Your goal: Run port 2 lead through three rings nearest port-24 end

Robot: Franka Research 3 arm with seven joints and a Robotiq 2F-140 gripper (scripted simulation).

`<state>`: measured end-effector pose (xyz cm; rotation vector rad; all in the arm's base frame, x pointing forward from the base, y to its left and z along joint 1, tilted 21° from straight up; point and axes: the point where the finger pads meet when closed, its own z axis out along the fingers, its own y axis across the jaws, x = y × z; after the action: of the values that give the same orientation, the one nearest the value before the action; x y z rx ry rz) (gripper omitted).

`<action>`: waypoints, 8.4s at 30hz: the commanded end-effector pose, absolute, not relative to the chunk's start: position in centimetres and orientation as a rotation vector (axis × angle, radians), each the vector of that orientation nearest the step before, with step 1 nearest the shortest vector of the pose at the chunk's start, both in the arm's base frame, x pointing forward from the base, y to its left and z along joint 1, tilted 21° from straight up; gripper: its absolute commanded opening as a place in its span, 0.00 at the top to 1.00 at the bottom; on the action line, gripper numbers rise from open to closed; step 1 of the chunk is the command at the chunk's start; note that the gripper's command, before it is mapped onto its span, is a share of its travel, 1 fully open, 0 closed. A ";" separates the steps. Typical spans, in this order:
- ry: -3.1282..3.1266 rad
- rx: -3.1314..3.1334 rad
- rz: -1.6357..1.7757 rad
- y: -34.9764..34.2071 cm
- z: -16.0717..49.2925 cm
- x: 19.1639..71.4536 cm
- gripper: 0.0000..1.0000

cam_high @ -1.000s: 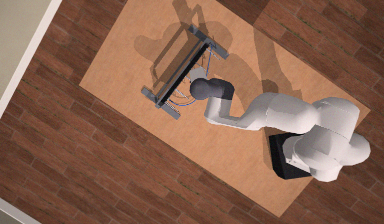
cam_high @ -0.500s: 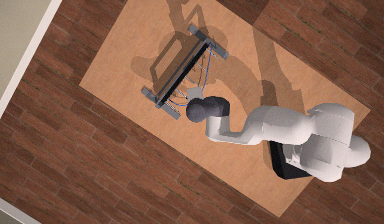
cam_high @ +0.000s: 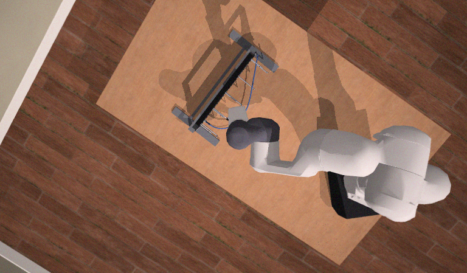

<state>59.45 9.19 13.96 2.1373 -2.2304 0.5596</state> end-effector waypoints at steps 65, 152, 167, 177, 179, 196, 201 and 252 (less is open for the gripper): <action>-2.250 2.124 0.562 6.7 3.9 62.3 0.80; -2.250 2.124 0.562 6.7 3.8 62.4 0.80; -2.250 2.124 0.562 6.7 3.8 62.3 0.80; -2.250 2.124 0.562 6.7 3.8 62.3 0.80; -2.250 2.124 0.562 6.7 3.8 62.3 0.80; -2.250 2.124 0.562 6.7 3.8 62.3 0.80; -2.250 2.124 0.562 6.7 3.8 62.3 0.80; -2.250 2.124 0.562 6.6 3.8 62.2 0.80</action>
<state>62.18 6.65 3.72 2.1210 -2.2490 0.5597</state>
